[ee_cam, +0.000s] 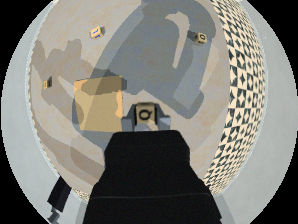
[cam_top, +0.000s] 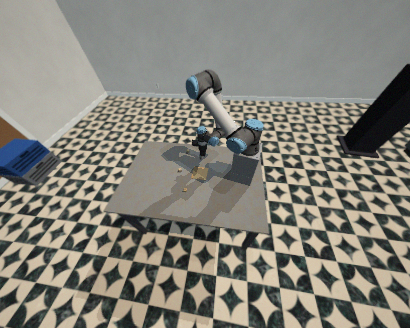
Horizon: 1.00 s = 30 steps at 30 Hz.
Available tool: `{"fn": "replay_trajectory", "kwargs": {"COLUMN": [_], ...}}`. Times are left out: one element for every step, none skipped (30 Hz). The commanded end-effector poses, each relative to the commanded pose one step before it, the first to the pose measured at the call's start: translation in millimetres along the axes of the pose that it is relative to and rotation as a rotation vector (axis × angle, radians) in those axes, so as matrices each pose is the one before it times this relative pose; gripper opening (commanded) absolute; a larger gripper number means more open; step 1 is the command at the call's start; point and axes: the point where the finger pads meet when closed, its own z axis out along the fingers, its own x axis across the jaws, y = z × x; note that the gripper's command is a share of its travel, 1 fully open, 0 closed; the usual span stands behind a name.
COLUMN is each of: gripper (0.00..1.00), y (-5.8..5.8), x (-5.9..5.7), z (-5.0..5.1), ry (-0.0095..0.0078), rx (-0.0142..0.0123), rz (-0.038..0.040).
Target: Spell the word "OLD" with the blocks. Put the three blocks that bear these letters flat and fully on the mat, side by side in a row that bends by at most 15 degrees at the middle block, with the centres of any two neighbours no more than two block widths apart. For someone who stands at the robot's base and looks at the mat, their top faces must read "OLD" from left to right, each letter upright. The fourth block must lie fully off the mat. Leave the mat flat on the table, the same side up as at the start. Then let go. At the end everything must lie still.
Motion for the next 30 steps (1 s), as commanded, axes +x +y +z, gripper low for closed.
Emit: {"fn": "replay_trajectory", "kwargs": {"gripper": [0.49, 0.49, 0.49, 0.49, 0.49, 0.49, 0.49, 0.49, 0.49, 0.49, 0.49, 0.49, 0.49, 0.49, 0.49, 0.49, 0.49, 0.49, 0.49, 0.49, 0.49, 0.49, 0.49, 0.49, 0.49, 0.49, 0.49, 0.49, 0.49, 0.49], "y": [-0.04, -0.01, -0.01, -0.01, -0.01, -0.01, 0.00, 0.00, -0.01, -0.01, -0.01, 0.00, -0.01, -0.01, -0.01, 0.00, -0.01, 0.00, 0.00, 0.00, 0.00, 0.00, 0.00, 0.00, 0.00, 0.00, 0.00, 0.00, 0.00, 0.00], "x": [0.07, 0.02, 0.02, 0.02, 0.02, 0.02, 0.00, 0.00, 0.02, 0.02, 0.02, 0.01, 0.02, 0.01, 0.01, 0.01, 0.01, 0.01, 0.00, 0.00, 0.00, 0.00, 0.00, 0.00, 0.00, 0.00, 0.00, 0.00, 0.00, 0.00], "z": [21.49, 4.49, 4.49, 4.44, 4.34, 4.20, 0.00, 0.00, 4.02, 3.79, 3.53, 3.23, 2.90, 2.55, 2.19, 1.82, 1.46, 1.11, 0.79, 0.51, 0.27, 0.11, 0.02, 0.00, 0.00, 0.00, 0.00, 0.00, 0.00, 0.00], "ry": [0.00008, 0.00000, 0.00000, 0.00000, 0.00000, 0.00000, 0.00000, 0.00000, 0.00000, 0.00000, 0.00000, 0.00000, 0.00000, 0.00000, 0.00000, 0.00000, 0.00000, 0.00000, 0.00000, 0.00000, 0.00000, 0.00000, 0.00000, 0.00000, 0.00000, 0.00000, 0.00000, 0.00000, 0.00000, 0.00000], "rx": [0.00027, 0.00000, 0.00000, 0.00000, 0.00000, 0.00000, 0.00000, 0.00000, 0.00000, 0.00000, 0.00000, 0.00000, 0.00000, 0.00000, 0.00000, 0.00000, 0.00000, 0.00000, 0.00000, 0.00000, 0.00000, 0.00000, 0.00000, 0.00000, 0.00000, 0.00000, 0.00000, 0.00000, 0.00000, 0.00000], "rz": [0.00003, 0.00000, 0.00000, 0.00000, 0.00000, 0.00000, 0.00000, 0.00000, 0.00000, 0.00000, 0.00000, 0.00000, 0.00000, 0.00000, 0.00000, 0.00000, 0.00000, 0.00000, 0.00000, 0.00000, 0.00000, 0.00000, 0.00000, 0.00000, 0.00000, 0.00000, 0.00000, 0.00000, 0.00000, 0.00000]}}
